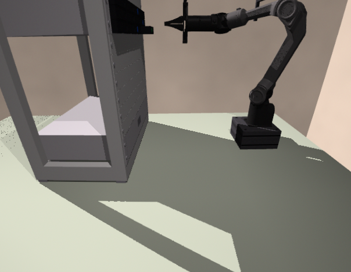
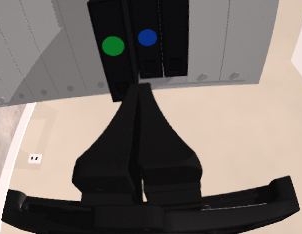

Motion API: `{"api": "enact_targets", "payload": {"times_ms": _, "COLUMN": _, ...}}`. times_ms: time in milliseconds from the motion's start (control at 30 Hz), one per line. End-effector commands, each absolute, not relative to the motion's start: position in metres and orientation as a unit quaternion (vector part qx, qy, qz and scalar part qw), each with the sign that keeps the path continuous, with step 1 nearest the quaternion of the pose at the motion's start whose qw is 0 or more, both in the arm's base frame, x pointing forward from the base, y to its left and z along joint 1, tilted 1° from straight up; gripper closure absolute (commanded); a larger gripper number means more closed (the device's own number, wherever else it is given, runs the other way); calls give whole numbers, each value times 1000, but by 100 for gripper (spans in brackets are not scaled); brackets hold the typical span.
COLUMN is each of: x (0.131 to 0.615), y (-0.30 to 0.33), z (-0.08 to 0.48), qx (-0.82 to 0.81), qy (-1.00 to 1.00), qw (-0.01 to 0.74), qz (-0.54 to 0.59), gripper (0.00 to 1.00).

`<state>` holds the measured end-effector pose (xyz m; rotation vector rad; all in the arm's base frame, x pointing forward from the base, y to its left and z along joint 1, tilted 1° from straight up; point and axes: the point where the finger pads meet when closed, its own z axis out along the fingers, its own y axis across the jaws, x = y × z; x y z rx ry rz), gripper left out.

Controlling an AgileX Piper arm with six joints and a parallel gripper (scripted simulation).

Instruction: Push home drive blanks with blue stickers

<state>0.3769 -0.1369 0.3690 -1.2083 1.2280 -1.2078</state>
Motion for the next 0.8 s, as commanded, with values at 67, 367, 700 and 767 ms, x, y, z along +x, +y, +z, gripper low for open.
{"api": "enact_targets", "payload": {"times_ms": 67, "x": 360, "y": -137, "z": 370, "qx": -499, "qy": 506, "qw": 496, "qz": -498, "gripper": 100}}
{"api": "enact_targets", "payload": {"times_ms": 367, "x": 350, "y": -137, "z": 370, "qx": -499, "qy": 506, "qw": 496, "qz": -498, "gripper": 100}}
{"api": "enact_targets", "payload": {"times_ms": 700, "x": 303, "y": -135, "z": 375, "qx": -499, "qy": 506, "qw": 496, "qz": -498, "gripper": 100}}
{"api": "enact_targets", "payload": {"times_ms": 767, "x": 303, "y": -135, "z": 375, "qx": -499, "qy": 506, "qw": 496, "qz": -498, "gripper": 100}}
